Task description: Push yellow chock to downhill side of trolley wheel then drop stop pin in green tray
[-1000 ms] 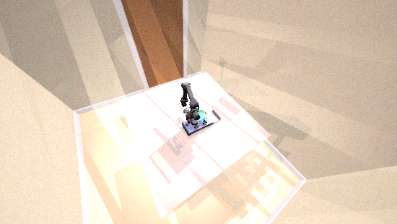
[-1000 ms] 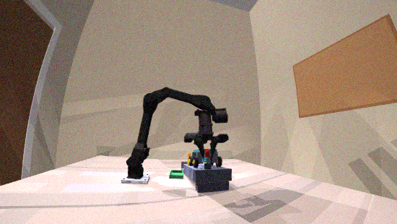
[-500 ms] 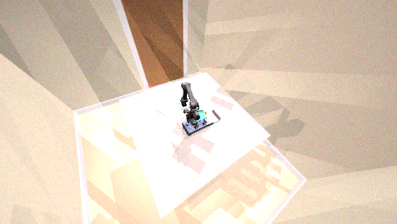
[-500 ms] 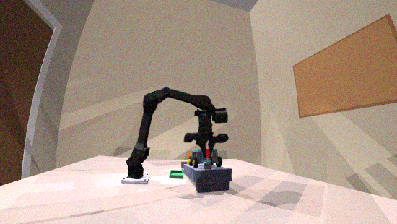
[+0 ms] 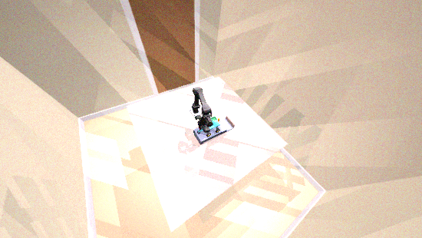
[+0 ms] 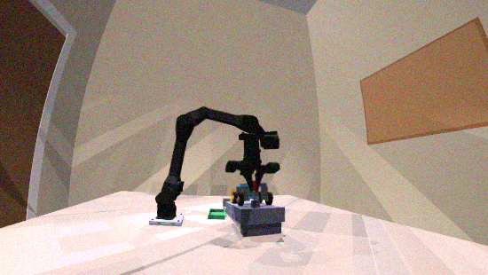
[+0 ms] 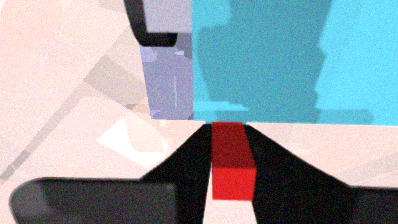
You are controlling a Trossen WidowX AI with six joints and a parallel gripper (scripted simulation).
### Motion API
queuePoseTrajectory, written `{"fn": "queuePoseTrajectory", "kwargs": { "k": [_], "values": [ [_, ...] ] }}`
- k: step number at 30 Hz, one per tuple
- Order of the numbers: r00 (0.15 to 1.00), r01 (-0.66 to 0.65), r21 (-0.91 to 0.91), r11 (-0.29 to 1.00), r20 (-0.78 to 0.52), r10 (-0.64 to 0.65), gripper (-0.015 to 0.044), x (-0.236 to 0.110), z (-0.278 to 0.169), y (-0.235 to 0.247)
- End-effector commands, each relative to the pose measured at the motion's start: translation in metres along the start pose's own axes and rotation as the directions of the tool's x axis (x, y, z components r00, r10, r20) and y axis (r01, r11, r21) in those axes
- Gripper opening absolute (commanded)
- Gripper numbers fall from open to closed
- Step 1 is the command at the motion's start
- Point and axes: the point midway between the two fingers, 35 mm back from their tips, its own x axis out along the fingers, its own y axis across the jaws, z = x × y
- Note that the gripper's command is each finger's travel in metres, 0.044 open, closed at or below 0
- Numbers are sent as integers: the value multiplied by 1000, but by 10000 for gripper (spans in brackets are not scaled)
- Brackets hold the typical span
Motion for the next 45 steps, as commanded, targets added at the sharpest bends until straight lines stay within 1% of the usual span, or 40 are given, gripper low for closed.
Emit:
{"fn": "queuePoseTrajectory", "kwargs": {
  "k": [1, 45],
  "values": [
    [1000, 4, 1, 1000, -2, -4, 0, -5, -1, 0],
    [1000, 4, 1, 1000, -2, -4, 0, -31, -4, -1]
  ]
}}
